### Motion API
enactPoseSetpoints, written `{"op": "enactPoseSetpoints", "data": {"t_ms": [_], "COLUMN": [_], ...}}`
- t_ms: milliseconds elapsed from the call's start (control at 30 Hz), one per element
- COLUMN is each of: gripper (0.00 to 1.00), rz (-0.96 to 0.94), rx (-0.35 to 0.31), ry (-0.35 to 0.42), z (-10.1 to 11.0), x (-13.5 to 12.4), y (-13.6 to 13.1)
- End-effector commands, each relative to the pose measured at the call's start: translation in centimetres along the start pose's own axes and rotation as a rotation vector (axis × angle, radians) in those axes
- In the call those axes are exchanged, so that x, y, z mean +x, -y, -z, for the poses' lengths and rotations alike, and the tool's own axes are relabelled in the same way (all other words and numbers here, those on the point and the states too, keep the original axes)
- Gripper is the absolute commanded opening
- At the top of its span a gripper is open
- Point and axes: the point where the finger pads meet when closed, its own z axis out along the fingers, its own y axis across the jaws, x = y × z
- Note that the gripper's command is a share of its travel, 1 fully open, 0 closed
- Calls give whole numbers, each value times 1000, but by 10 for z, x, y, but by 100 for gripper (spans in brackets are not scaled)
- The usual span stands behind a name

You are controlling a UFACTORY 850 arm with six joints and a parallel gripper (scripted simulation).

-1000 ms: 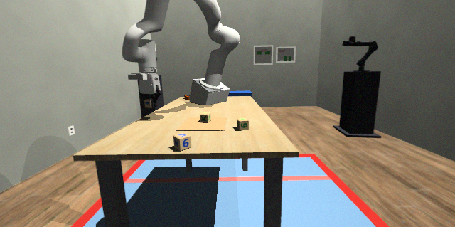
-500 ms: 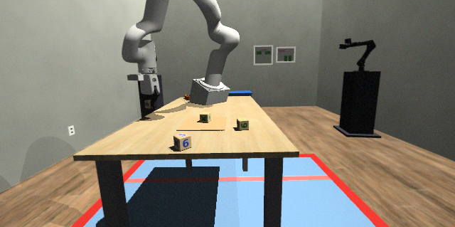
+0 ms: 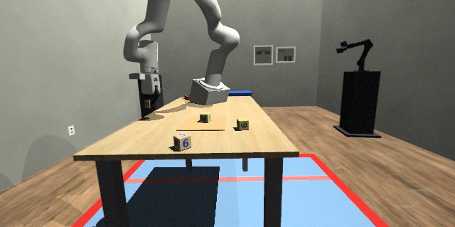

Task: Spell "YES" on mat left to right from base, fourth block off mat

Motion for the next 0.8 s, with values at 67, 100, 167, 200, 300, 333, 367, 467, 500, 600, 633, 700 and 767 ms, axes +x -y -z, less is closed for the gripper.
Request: {"op": "enactPoseSetpoints", "data": {"t_ms": [67, 100, 167, 200, 300, 333, 367, 467, 500, 600, 633, 700, 767], "gripper": [41, 41, 41, 41, 41, 41, 41, 41, 41, 41, 41, 41, 41], "rz": [2, 2, 2, 3, 2, 2, 2, 3, 3, 3, 3, 3, 4], "rx": [5, 4, 0, -2, 0, 0, 0, -2, -2, -3, -1, -2, -5], "ry": [-162, -173, -199, -212, -255, -255, -255, -328, -344, -402, -423, -466, -498], "z": [0, 0, 0, 0, 0, 0, 0, 0, 0, 0, 0, 0, 0], "x": [0, 0, 0, 0, 0, 0, 0, 1, 1, 1, 1, 1, 1], "y": [1, 1, 0, 0, 0, 0, 0, -1, -1, -1, -1, 0, -1]}}
